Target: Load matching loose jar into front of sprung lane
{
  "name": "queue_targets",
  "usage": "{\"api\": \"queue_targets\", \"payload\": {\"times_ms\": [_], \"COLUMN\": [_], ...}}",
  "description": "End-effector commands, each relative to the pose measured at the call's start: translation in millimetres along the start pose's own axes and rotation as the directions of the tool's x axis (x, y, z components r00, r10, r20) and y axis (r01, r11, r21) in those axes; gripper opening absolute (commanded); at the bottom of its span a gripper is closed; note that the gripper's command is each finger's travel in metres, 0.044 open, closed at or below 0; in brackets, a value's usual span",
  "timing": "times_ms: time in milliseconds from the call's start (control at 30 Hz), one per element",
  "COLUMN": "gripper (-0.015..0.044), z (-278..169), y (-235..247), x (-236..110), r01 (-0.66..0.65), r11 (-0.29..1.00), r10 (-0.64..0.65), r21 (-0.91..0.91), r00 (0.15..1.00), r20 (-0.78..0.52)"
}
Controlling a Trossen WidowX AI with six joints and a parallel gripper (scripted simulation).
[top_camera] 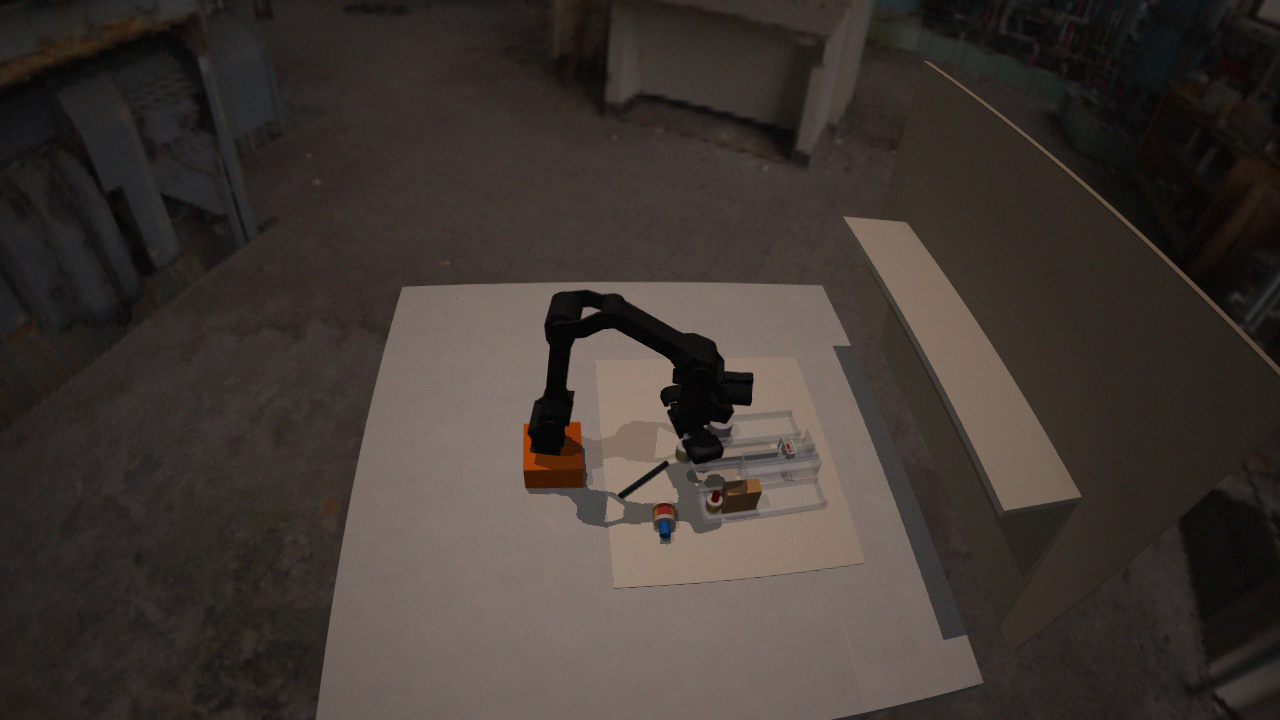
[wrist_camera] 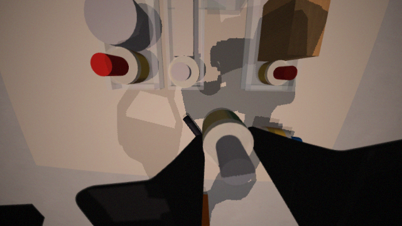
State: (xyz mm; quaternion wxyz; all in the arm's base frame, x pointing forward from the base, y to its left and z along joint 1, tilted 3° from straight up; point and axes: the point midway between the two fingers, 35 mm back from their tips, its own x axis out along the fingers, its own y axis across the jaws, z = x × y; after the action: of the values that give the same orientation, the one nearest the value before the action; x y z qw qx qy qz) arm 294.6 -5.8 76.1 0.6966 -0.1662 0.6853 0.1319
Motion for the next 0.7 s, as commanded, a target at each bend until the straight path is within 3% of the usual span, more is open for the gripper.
{"api": "queue_targets", "payload": {"times_ms": [0, 200, 667], "gripper": [0.0, 0.0, 0.0], "z": [5, 15, 17], "y": [17, 40, 41], "x": [18, 35, 57], "r01": [-0.01, -0.009, -0.009], "r11": [0.997, 0.984, 0.983], "r10": [0.012, 0.013, 0.013], "r21": [0.075, 0.179, 0.182], "r00": [1.0, 1.0, 1.0], "r20": [-0.024, -0.023, -0.023]}}
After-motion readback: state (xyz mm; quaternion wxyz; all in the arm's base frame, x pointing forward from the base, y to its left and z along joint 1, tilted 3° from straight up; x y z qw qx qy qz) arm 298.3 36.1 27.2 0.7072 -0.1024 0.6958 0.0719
